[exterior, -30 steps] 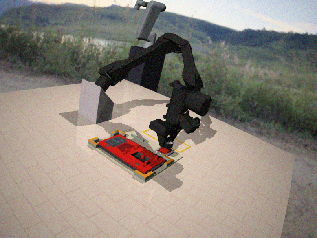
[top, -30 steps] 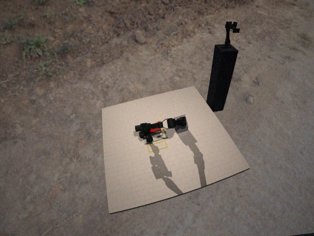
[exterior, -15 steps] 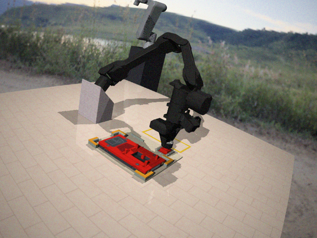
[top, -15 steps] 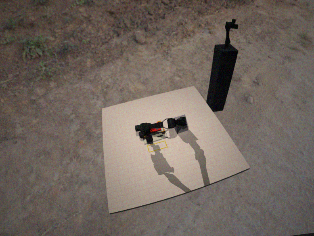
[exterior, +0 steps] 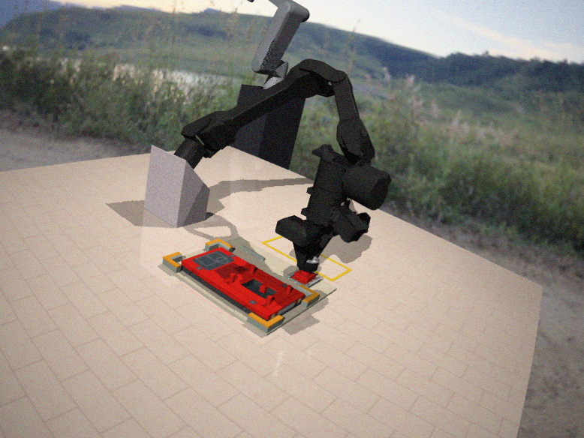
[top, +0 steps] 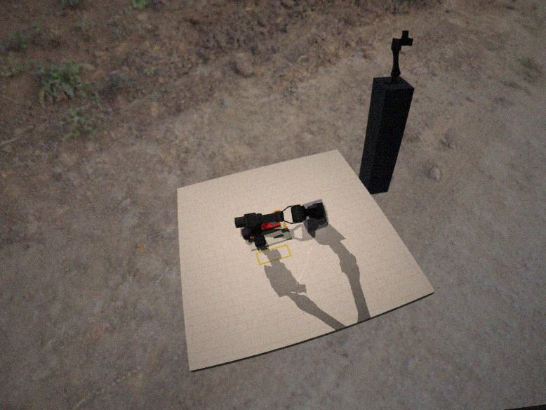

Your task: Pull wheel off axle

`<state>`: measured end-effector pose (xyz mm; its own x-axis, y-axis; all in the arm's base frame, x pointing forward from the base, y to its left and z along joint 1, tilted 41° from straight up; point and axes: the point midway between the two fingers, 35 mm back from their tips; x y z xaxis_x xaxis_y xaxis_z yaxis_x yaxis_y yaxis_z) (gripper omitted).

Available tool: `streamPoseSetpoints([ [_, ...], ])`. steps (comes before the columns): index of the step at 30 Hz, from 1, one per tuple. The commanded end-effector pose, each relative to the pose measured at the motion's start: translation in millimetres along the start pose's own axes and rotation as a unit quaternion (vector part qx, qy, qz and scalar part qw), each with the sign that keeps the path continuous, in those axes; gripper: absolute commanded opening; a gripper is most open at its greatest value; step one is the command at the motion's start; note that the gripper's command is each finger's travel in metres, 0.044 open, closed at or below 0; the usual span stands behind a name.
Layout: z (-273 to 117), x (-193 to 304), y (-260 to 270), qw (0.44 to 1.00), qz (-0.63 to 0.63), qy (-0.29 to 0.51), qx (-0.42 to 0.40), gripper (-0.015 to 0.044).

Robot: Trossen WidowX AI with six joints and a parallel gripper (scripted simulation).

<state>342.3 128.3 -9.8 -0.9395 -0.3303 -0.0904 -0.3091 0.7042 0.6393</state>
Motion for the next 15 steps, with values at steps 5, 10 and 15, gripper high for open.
streamPoseSetpoints([
  [5, -4.4, -1.3, -0.6, 1.000, -0.001, -0.003, 0.000, 0.0000],
  [10, -6.1, -1.3, -0.6, 1.000, -0.001, -0.003, 0.000, 0.0000],
  [15, -7.7, -1.3, -0.7, 1.000, -0.001, -0.004, 0.000, 0.0000],
])
Point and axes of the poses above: the point midway between the two fingers, 35 mm back from their tips, its own z axis out along the fingers, its own y axis across the jaws, x = y × z, and after that the axes turned 9 degrees about -z, right-handed
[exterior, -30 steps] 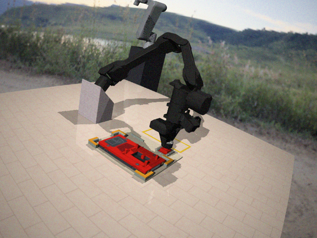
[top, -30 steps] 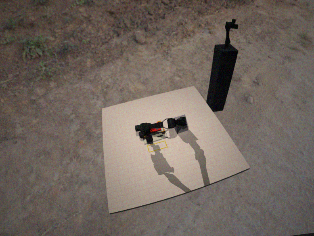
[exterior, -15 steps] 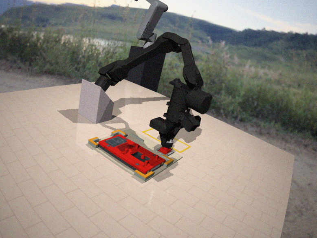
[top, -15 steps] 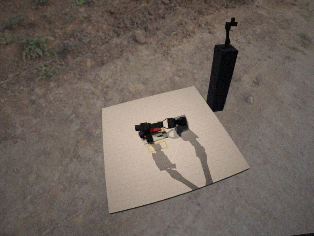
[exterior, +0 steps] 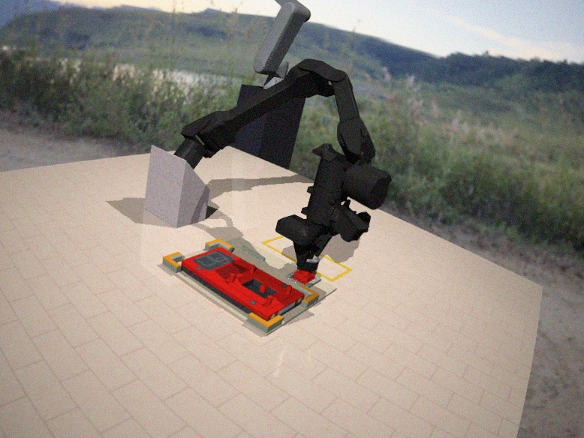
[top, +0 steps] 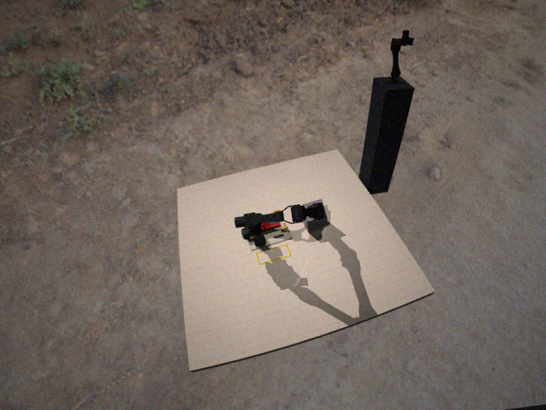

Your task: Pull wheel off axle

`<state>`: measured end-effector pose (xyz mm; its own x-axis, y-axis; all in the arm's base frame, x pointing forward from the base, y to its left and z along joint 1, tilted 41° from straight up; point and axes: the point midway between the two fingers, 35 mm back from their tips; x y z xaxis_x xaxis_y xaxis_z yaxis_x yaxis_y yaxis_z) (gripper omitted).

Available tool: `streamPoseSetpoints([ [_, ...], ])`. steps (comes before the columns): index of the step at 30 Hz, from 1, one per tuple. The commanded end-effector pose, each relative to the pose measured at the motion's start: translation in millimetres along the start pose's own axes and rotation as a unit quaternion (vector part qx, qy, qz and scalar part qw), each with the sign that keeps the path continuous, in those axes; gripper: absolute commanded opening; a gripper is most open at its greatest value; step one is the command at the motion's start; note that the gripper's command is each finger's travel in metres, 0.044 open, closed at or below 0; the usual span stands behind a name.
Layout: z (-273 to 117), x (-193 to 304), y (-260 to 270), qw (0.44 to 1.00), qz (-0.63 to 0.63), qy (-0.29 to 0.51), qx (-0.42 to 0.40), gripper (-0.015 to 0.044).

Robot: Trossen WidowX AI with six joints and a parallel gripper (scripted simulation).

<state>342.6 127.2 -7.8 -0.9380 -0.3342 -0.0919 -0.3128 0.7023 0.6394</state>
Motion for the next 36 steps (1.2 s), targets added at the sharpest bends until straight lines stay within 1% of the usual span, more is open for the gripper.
streamPoseSetpoints([
  [1, -5.8, -1.2, -1.1, 1.000, 0.001, -0.005, 0.001, 0.0000],
  [36, -17.4, -1.0, -1.3, 1.000, 0.002, -0.007, 0.001, 0.0000],
])
Point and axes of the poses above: the point midway between the two fingers, 35 mm back from their tips, its own z axis out along the fingers, its own y axis across the jaws, x = y × z, and after that the axes turned 9 degrees about -z, right-handed
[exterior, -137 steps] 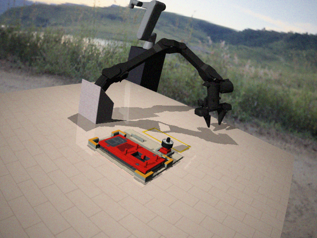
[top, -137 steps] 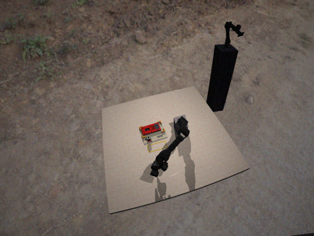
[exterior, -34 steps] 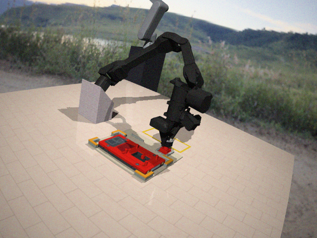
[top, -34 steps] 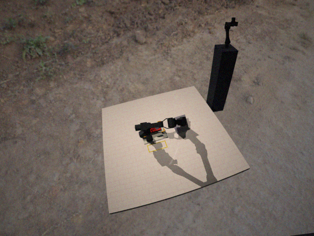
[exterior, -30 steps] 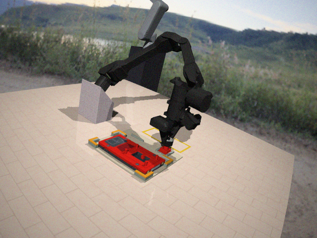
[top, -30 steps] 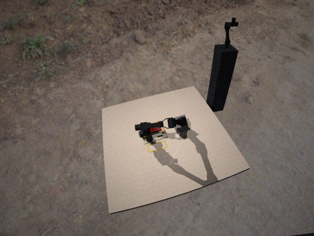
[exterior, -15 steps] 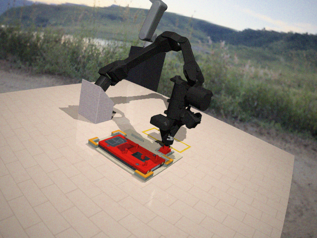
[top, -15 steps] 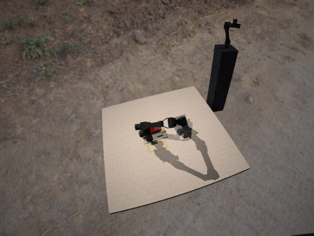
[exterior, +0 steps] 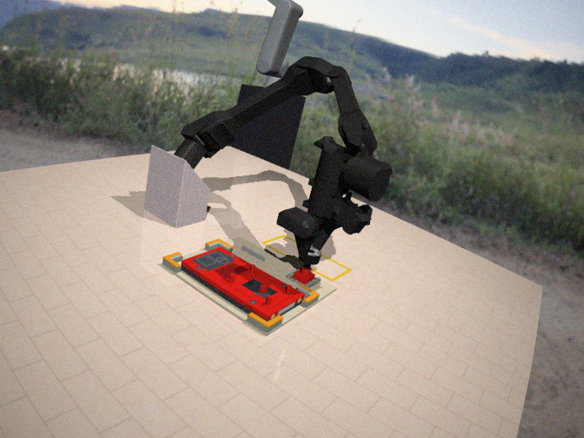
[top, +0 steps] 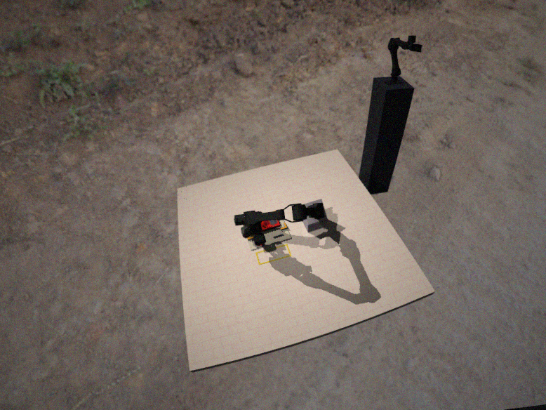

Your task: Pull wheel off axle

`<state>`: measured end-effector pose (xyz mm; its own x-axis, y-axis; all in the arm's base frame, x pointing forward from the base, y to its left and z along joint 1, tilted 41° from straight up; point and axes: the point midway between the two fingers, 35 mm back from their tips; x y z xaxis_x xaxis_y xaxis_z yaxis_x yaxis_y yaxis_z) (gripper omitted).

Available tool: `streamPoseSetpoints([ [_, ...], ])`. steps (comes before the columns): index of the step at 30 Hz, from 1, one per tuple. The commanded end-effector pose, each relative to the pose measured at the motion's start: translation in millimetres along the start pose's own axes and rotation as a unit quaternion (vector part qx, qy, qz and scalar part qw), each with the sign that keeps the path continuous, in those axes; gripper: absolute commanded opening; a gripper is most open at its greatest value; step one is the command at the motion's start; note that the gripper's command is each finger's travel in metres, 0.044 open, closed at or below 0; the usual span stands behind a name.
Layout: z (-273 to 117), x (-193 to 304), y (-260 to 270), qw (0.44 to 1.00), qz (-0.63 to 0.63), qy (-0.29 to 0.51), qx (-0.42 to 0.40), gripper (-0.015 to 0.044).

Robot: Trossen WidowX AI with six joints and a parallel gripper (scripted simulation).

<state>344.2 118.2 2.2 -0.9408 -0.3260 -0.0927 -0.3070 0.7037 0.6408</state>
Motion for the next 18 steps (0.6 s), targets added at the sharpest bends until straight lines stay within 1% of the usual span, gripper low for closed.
streamPoseSetpoints([
  [1, -4.1, -1.6, -0.9, 1.000, -0.001, -0.004, 0.001, 0.0000],
  [18, -9.8, -1.5, -0.9, 1.000, -0.001, -0.005, 0.001, 0.0000],
])
Point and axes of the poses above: the point midway between the two fingers, 35 mm back from their tips, its own z axis out along the fingers, its own y axis across the jaws, x = y × z, and after that the axes turned 9 degrees about -z, right-handed
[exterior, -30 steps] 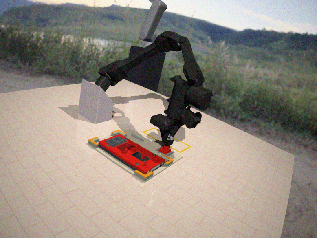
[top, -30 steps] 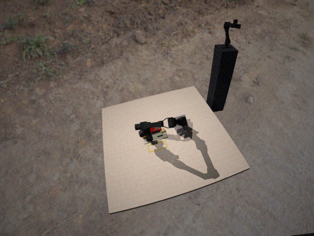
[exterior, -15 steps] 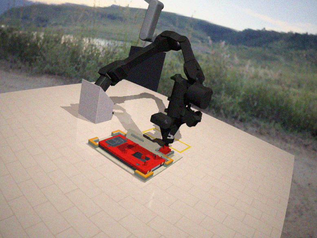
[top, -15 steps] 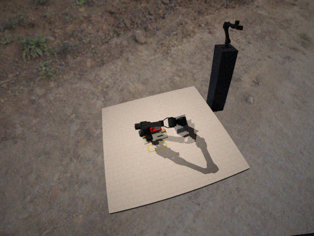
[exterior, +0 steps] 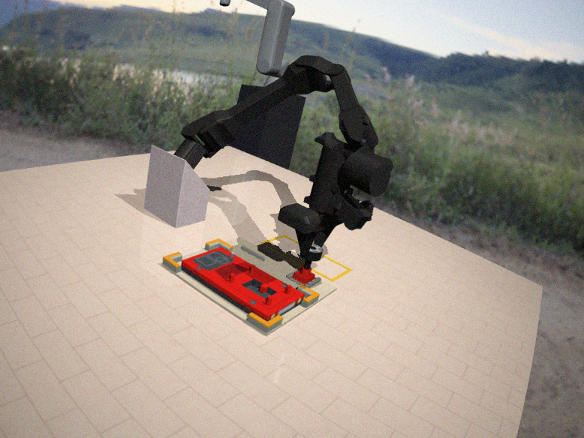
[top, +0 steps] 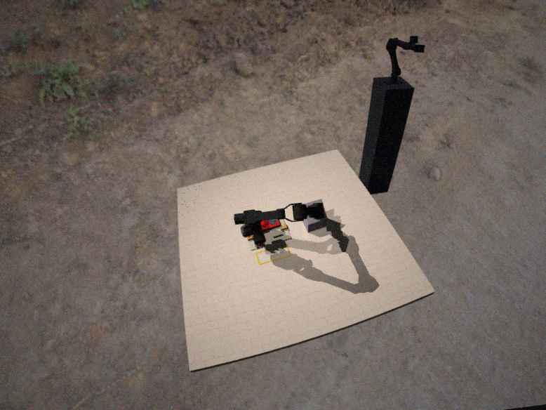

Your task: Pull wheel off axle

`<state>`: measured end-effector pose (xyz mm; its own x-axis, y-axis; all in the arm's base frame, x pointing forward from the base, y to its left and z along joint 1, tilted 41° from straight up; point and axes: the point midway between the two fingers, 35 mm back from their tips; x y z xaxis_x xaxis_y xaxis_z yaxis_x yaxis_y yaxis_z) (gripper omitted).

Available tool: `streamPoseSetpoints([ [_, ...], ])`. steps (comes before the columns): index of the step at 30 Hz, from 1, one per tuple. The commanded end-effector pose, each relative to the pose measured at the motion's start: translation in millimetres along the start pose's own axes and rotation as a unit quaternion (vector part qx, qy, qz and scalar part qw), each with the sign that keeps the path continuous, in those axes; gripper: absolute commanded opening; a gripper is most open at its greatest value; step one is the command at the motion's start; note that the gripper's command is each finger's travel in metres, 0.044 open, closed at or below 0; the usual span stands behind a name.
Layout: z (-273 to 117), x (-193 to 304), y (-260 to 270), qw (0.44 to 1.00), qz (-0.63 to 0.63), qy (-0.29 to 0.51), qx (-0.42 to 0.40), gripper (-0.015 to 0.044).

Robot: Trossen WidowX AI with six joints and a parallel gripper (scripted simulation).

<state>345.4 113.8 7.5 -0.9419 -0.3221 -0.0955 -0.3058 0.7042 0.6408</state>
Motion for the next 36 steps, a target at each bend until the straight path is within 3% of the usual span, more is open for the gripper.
streamPoseSetpoints([
  [1, -3.1, -1.3, -0.8, 1.000, -0.002, -0.003, 0.001, 0.0000],
  [25, -11.8, -0.9, -0.8, 1.000, -0.001, -0.004, 0.001, 0.0000],
  [36, -47.5, 4.5, 1.1, 1.000, -0.001, -0.004, 0.002, 0.0000],
])
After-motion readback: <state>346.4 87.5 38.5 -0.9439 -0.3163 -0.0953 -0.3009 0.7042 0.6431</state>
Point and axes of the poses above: the point midway between the two fingers, 35 mm back from their tips, its own z axis out along the fingers, its own y axis across the jaws, x = y × z, and after that the axes turned 9 degrees about -z, right-handed
